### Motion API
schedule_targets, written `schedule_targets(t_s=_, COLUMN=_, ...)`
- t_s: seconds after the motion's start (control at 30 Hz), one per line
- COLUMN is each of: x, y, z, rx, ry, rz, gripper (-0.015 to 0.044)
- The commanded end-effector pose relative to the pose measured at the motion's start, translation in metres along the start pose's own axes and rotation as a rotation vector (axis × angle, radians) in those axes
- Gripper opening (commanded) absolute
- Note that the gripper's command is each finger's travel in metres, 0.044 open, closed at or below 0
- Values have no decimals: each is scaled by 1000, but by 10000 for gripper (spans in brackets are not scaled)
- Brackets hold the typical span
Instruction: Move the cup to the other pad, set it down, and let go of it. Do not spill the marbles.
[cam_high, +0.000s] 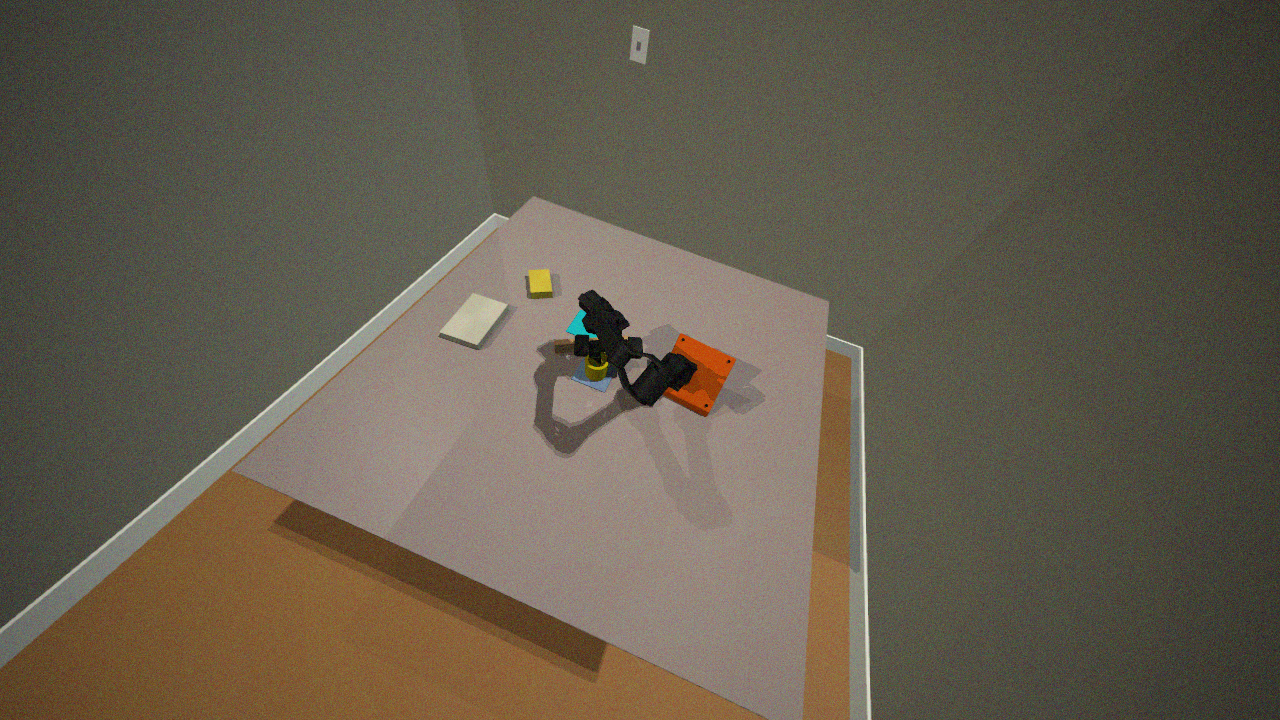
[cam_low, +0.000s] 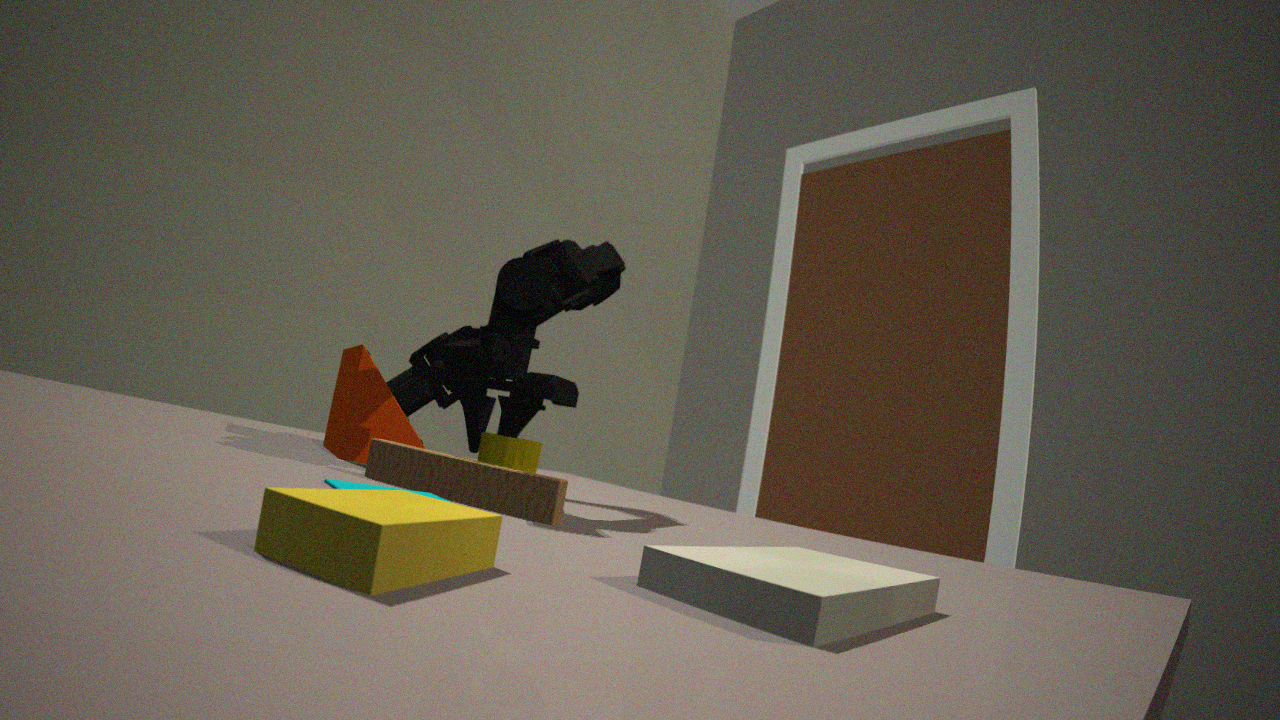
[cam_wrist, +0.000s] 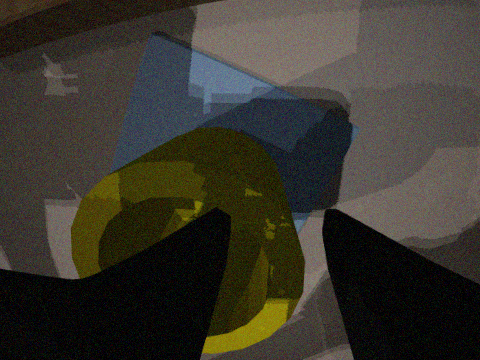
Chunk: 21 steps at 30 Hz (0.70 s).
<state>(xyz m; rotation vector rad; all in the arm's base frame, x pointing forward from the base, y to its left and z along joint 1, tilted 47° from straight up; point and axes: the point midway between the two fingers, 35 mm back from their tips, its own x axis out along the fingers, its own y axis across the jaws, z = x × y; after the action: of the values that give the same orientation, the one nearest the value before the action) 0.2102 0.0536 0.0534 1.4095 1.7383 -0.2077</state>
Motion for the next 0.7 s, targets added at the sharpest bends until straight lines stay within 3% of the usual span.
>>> schedule_targets(t_s=0.0, x=8, y=-1, z=-2, rx=4, ry=8, rz=2, gripper=167)
schedule_targets(t_s=0.23, x=11, y=-2, z=-3, rx=4, ry=9, rz=3, gripper=167)
schedule_targets(t_s=0.27, x=10, y=-1, z=-2, rx=0, ry=4, rz=0, gripper=140)
schedule_targets(t_s=0.67, x=10, y=-1, z=-2, rx=0, ry=4, rz=0, gripper=60)
